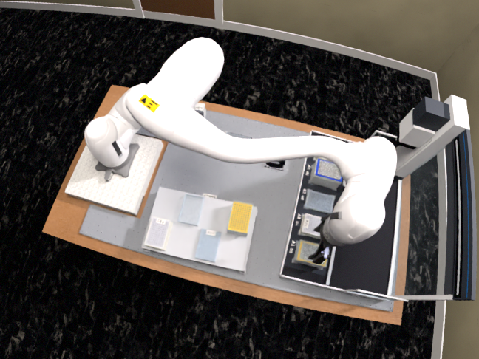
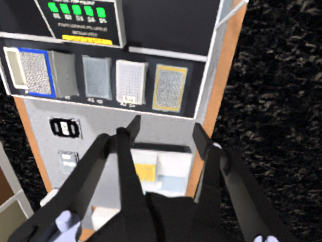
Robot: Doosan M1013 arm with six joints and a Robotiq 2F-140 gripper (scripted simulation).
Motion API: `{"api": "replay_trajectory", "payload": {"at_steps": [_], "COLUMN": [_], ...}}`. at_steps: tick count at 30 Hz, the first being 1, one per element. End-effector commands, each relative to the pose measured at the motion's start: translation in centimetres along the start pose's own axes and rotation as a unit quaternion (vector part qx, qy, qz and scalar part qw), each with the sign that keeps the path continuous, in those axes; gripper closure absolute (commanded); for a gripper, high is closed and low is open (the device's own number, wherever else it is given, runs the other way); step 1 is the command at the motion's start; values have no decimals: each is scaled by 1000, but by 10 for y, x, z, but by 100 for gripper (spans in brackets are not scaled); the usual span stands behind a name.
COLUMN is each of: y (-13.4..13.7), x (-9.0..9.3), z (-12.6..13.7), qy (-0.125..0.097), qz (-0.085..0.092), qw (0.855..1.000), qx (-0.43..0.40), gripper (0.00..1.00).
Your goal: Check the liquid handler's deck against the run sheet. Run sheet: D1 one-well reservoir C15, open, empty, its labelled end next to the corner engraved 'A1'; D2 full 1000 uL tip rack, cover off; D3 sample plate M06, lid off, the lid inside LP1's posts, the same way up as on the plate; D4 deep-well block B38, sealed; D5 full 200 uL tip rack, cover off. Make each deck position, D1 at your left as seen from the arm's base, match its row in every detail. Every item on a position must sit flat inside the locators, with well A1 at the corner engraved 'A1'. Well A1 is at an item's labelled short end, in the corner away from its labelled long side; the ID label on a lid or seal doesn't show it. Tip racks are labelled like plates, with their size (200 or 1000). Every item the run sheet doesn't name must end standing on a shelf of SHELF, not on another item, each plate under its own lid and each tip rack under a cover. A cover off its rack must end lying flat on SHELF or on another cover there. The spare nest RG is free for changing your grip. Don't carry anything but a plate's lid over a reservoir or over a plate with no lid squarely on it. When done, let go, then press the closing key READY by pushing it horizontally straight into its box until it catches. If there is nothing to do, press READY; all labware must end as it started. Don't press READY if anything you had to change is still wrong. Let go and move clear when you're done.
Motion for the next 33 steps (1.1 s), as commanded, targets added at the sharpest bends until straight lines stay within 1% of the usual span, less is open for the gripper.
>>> {"api": "replay_trajectory", "payload": {"at_steps": [1, 8, 22, 33], "y": [0, -2, -2, -2], "x": [-2, -2, -2, 15], "z": [-11, -44, -44, -44], "qy": [0, 0, 0, 0], "qz": [0, 0, 0, 0], "qw": [1000, 1000, 1000, 1000], "qx": [0, 0, 0, 0], "gripper": [33, 33, 33, 33]}}
Point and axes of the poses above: the point where the finger pads meet when closed, its own x axis out along the fingers, its own y axis across the jaws, z = x × y, the point moved 2 cm from there along -x, back along the fingers, and after that the axes turned 2 degrees about x, right-handed, at the moved point
